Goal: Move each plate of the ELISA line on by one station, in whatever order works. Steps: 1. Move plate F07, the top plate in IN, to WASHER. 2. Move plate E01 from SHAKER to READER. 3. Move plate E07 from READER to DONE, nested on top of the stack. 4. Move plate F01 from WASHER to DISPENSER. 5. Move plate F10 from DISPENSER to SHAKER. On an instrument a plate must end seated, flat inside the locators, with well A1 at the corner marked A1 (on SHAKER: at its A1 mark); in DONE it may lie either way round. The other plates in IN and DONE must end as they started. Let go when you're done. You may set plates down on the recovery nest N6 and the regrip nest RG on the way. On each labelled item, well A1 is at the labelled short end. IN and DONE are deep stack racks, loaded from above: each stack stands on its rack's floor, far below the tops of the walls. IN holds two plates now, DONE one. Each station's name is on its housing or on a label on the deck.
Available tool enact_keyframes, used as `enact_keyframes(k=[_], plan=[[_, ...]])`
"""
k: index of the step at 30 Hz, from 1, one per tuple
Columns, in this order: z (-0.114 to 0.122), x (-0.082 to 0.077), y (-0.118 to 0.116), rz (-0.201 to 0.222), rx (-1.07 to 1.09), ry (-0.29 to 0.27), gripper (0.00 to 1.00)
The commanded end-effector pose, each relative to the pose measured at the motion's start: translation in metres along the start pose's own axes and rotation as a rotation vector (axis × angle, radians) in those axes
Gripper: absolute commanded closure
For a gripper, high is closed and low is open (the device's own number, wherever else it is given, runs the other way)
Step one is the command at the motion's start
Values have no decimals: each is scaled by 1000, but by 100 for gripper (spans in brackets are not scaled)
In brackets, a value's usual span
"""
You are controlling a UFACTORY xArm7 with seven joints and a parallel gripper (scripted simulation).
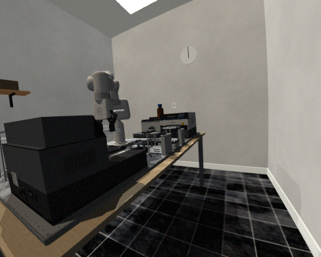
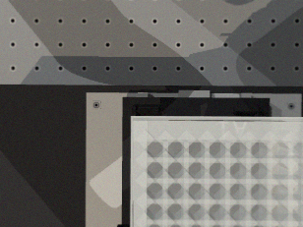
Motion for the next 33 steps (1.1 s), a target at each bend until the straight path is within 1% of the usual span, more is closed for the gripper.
enact_keyframes(k=[1, 13, 24, 33], plan=[[1, -8, 0, 3, 0, -4, 100], [0, -21, 0, 3, 0, -4, 100], [0, -21, 0, 3, 0, -4, 100], [-29, -21, 1, 2, -105, -4, 100]])
Point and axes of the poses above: the point where the finger pads meet when closed, its own x axis out along the fingers, its own y axis across the jaws, z = x × y, the point moved 9 cm from there along -x, back along the fingers, and after that the axes turned 5 degrees about -x, right-handed, at the moved point
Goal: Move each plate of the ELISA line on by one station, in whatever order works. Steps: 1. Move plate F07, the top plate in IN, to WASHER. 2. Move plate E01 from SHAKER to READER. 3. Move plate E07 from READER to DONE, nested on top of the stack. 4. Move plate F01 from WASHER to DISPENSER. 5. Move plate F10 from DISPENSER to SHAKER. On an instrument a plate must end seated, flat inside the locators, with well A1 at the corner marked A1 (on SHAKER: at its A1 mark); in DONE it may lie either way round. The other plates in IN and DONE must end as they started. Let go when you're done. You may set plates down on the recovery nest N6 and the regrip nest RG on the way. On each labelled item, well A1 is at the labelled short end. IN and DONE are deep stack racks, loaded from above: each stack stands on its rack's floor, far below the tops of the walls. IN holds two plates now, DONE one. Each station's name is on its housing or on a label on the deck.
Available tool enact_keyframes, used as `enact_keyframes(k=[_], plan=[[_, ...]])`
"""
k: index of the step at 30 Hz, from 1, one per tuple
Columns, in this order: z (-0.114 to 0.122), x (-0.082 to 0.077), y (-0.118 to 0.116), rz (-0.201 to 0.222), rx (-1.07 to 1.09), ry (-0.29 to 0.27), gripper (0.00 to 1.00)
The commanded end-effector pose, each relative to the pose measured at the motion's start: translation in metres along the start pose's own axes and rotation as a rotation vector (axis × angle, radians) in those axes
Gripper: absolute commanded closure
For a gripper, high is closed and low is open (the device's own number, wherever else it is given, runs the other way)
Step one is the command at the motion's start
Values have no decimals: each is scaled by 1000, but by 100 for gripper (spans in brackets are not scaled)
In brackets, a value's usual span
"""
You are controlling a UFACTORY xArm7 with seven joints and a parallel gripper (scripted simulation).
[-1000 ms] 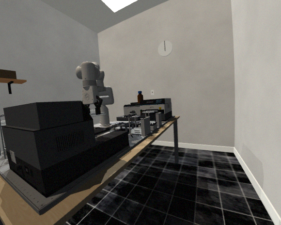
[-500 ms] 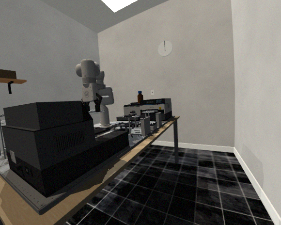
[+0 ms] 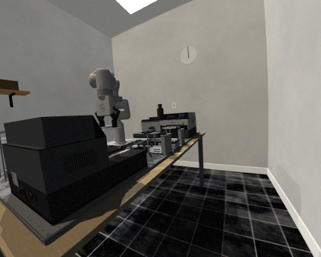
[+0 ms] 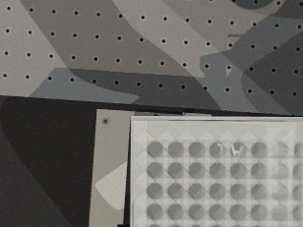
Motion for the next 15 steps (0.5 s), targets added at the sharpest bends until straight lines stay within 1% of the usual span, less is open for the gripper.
enact_keyframes(k=[1, 5, 7, 15], plan=[[-15, -2, 1, 4, -54, -6, 100], [-28, -2, 3, 4, -101, -6, 100], [-28, -2, 3, 4, -101, -6, 100], [-54, -2, 5, 4, -194, -6, 100]])
Point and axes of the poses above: the point where the finger pads meet when closed, its own x axis out along the fingers, its own y axis across the jaws, z = x × y, the point moved 9 cm from there along -x, back along the fingers, and after that the axes turned 5 degrees about -x, right-handed, at the moved point
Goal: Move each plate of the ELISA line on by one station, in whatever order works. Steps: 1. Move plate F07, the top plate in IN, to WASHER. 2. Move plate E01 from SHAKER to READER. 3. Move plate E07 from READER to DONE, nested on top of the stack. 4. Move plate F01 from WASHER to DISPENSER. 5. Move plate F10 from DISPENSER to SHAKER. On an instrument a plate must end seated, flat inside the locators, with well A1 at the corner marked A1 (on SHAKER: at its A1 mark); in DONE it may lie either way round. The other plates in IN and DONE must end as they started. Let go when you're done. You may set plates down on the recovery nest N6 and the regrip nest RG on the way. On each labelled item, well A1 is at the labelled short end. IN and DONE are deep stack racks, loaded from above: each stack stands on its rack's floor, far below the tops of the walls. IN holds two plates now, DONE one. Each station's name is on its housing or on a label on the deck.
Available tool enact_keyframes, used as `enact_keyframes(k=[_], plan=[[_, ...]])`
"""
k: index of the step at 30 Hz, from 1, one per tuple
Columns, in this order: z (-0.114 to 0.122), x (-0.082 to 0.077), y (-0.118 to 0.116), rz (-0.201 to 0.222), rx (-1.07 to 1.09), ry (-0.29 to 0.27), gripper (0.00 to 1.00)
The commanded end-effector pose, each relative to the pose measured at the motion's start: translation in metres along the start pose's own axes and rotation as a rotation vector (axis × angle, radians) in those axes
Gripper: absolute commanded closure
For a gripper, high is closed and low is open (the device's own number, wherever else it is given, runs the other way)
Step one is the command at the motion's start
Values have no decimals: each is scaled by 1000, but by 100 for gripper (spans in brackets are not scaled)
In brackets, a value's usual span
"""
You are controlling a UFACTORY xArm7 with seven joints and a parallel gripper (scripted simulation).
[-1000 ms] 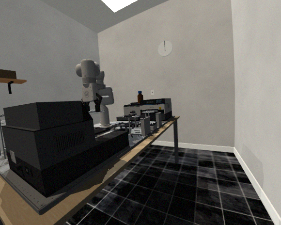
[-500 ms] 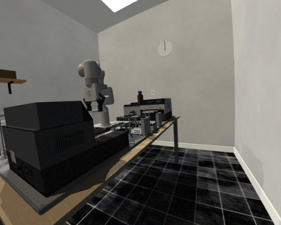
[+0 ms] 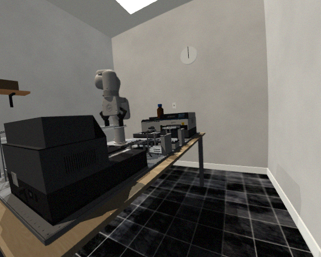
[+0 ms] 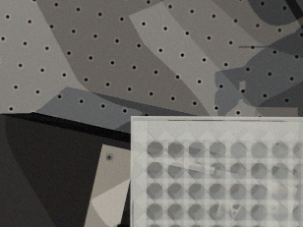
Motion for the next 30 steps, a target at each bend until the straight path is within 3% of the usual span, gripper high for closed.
enact_keyframes(k=[1, 30], plan=[[-15, -2, 4, 4, -55, -6, 100], [-91, -2, 23, 3, -346, -7, 100]])
Point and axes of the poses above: the point where the finger pads meet when closed, its own x axis out along the fingers, its own y axis across the jaws, z = x × y, the point moved 9 cm from there along -x, back along the fingers, and after that the axes turned 5 degrees about -x, right-handed, at the moved point
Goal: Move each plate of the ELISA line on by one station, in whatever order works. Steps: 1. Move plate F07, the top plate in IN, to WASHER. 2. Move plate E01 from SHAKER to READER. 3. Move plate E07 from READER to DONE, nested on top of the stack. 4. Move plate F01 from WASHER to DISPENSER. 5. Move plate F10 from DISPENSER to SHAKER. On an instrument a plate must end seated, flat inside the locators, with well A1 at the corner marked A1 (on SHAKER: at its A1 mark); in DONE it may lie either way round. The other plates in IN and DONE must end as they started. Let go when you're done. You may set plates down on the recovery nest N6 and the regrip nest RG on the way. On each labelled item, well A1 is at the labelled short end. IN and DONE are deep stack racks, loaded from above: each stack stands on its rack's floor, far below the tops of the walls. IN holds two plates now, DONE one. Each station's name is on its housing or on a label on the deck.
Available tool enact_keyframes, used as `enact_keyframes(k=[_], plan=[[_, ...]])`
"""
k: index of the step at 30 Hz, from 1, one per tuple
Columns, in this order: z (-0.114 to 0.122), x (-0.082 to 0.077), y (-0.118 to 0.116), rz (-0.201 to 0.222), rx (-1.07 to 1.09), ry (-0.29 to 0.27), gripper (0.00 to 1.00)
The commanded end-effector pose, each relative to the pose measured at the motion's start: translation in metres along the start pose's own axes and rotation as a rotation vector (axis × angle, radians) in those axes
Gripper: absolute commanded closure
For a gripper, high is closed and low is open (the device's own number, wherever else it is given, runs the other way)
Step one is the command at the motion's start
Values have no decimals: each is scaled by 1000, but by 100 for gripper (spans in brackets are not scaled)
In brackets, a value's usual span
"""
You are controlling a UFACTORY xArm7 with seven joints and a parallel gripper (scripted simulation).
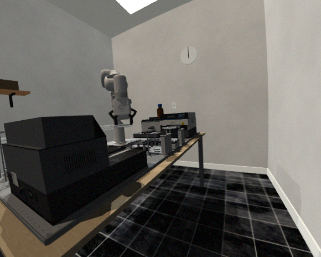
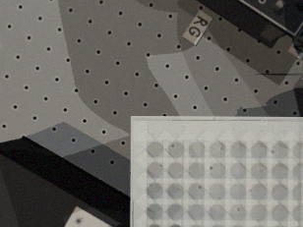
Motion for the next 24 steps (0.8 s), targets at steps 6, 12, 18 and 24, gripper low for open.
enact_keyframes(k=[6, 12, 18, 24], plan=[[-22, -2, 14, 2, -109, -6, 100], [-36, -2, 23, 2, -167, -6, 100], [-51, -2, 32, 2, -226, -6, 100], [-66, -2, 41, 2, -296, -6, 100]])
Point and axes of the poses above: the point where the finger pads meet when closed, its own x axis out along the fingers, its own y axis across the jaws, z = x × y, the point moved 9 cm from there along -x, back along the fingers, and after that the axes turned 5 degrees about -x, right-handed, at the moved point
